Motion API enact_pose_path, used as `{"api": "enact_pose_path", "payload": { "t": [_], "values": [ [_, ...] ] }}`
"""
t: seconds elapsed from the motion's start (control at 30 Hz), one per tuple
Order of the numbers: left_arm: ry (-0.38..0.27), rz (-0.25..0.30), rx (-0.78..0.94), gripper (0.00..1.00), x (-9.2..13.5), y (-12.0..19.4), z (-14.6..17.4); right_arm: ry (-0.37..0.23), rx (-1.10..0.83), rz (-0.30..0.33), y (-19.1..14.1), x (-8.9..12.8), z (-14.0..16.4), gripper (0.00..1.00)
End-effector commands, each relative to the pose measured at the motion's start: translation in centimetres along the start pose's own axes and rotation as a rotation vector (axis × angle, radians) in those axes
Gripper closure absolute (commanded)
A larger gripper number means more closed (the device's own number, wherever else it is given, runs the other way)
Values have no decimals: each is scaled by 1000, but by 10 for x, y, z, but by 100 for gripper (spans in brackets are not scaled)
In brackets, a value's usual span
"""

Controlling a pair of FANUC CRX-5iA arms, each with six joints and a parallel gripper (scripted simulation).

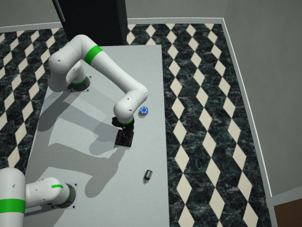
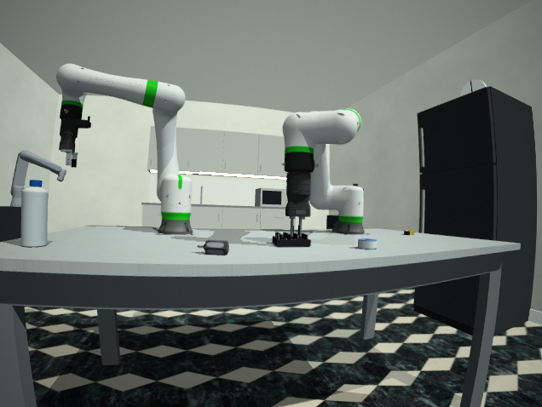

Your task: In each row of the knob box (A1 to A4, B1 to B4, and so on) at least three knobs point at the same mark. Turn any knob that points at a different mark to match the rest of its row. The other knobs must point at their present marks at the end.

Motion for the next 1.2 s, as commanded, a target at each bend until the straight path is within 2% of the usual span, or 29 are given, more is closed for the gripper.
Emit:
{"api": "enact_pose_path", "payload": {
  "t": [0.0,0.33,0.37,1.17],
  "values": [
    [-2,2,0,54,1,0,-1,-2,0,0,0,1,0,0],
    [-2,2,0,54,1,0,-1,-2,0,0,0,1,0,0],
    [-2,2,0,70,1,0,-1,-2,0,0,0,1,0,0],
    [-2,2,-16,70,1,0,-1,-2,0,0,0,1,0,0]
  ]
}}
Point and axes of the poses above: on each arm, the point where the finger pads meet when closed, its own x axis back along the fingers, its own y axis across the jaws, z = x × y, the point moved 2 cm from there along x, back along the fingers, and after that the axes turned 2 degrees about -x, right-handed, at the moved point
